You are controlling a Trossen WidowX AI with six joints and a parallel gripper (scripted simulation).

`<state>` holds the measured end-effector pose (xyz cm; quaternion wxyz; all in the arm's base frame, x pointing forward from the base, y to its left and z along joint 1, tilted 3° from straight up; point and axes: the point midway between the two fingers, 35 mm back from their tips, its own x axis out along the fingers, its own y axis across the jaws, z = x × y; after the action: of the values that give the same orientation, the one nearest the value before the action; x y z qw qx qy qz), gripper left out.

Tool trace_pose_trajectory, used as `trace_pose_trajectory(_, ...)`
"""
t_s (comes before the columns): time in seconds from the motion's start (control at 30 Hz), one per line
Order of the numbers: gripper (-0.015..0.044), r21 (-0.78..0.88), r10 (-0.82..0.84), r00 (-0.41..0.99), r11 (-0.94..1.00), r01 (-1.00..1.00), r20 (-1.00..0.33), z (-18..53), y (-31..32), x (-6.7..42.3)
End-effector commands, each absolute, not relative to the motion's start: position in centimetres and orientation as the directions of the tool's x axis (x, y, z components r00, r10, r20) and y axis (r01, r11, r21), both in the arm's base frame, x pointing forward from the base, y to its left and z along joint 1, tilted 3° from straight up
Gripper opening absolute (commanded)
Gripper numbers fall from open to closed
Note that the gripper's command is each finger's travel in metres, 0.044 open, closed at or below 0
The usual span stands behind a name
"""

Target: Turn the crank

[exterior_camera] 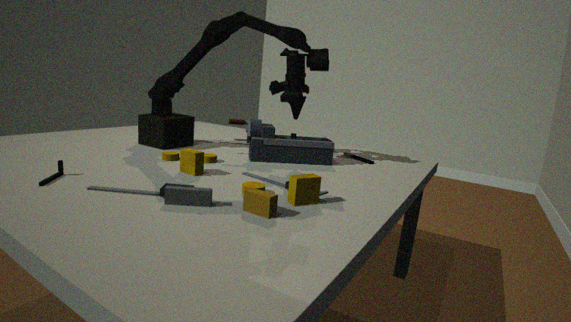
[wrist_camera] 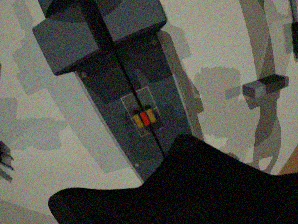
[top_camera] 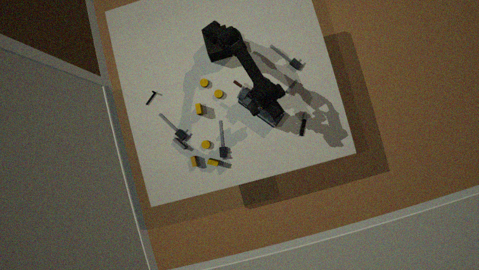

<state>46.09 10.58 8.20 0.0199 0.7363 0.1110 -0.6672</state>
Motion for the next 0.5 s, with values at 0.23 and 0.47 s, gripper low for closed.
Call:
trace_pose_trajectory(0.23, 0.0105, -0.119, 0.137, 0.085, -0.975, 0.19, -0.987, 8.2, 10.58, 46.09)
trace_pose_trajectory(0.47, 0.0289, -0.119, 0.137, 0.085, -0.975, 0.19, -0.987, 8.2, 10.58, 46.09)
